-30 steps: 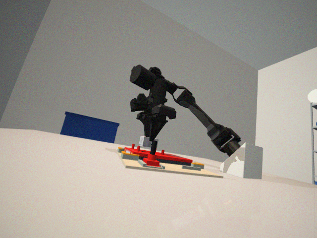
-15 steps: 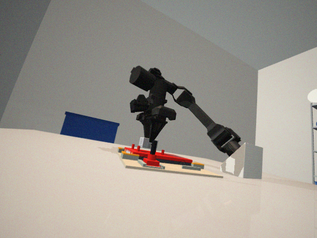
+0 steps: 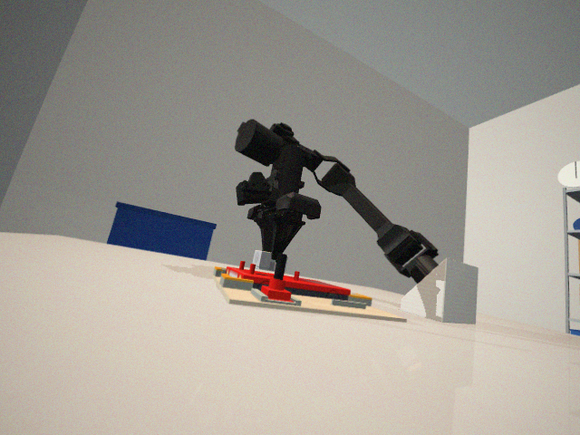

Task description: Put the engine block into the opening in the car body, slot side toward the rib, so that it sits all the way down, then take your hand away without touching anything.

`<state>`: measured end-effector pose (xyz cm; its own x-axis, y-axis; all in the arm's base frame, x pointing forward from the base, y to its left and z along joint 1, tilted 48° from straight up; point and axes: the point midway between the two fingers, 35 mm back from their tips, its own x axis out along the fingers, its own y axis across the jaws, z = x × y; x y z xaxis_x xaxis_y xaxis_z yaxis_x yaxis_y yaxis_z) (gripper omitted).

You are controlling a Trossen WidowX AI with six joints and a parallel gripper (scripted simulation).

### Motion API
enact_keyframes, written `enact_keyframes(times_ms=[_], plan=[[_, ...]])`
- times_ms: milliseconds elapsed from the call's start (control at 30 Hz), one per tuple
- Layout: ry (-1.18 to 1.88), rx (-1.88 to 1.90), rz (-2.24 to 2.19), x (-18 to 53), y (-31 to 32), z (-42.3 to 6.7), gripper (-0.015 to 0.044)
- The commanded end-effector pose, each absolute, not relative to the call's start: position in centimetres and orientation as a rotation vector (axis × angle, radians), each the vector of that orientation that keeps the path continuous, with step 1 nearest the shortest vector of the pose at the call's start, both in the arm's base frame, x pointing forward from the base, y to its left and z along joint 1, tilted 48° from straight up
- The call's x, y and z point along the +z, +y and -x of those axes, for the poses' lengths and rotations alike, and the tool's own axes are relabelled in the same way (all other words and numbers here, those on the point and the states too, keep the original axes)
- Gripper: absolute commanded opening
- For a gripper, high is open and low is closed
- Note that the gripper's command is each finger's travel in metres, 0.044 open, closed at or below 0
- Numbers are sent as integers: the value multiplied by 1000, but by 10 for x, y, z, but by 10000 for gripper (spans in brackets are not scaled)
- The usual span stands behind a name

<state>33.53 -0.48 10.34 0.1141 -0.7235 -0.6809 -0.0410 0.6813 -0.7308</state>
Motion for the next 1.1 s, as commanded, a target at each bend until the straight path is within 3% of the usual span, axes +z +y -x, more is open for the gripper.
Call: enact_keyframes(times_ms=[0,1067], plan=[[1383,-565,703,103,-6,-335,160],[1383,-565,703,98,-11,-336,160]])
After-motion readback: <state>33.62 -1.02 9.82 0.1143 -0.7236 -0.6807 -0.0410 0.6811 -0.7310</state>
